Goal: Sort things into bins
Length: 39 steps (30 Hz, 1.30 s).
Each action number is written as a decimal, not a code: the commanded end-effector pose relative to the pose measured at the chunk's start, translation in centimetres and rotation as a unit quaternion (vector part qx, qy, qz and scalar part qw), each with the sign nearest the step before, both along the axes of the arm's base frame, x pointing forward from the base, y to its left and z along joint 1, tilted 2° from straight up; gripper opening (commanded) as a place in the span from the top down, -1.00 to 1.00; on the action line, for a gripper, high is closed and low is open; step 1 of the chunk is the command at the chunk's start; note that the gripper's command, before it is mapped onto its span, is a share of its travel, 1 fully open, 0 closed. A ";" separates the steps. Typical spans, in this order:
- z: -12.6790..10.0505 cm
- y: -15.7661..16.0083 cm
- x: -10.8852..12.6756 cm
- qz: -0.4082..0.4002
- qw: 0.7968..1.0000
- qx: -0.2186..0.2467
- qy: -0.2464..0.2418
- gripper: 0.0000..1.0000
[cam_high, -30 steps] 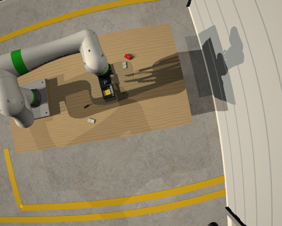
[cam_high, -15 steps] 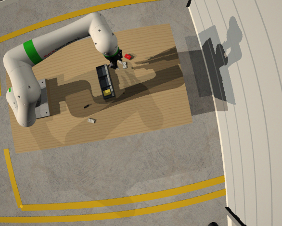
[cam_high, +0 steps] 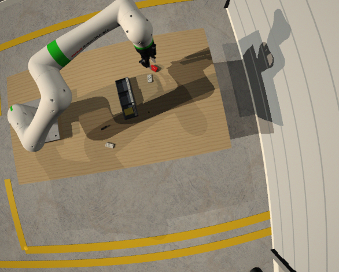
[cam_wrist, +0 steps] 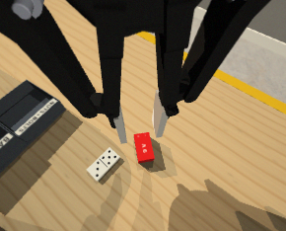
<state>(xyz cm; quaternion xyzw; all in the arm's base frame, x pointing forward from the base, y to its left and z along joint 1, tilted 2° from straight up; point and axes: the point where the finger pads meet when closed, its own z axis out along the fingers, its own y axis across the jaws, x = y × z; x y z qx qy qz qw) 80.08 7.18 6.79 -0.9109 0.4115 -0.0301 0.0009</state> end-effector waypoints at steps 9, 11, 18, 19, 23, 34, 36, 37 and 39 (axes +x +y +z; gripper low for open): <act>0.1 1.0 1.7 -0.001 1.000 0.000 0.019 0.35; 0.1 0.8 1.6 -0.001 1.000 0.000 0.019 0.35; 0.1 0.5 1.1 -0.001 1.000 0.000 0.019 0.35; 0.1 0.5 1.1 -0.001 1.000 0.000 0.019 0.35; 0.1 0.5 1.0 -0.001 1.000 0.000 0.019 0.35; 0.1 0.4 0.9 -0.001 1.000 0.000 0.019 0.35; 0.1 0.4 0.9 -0.001 1.000 0.000 0.019 0.35; 0.1 0.4 0.9 -0.001 1.000 0.000 0.019 0.35; 0.1 0.4 0.9 -0.001 1.000 0.000 0.019 0.35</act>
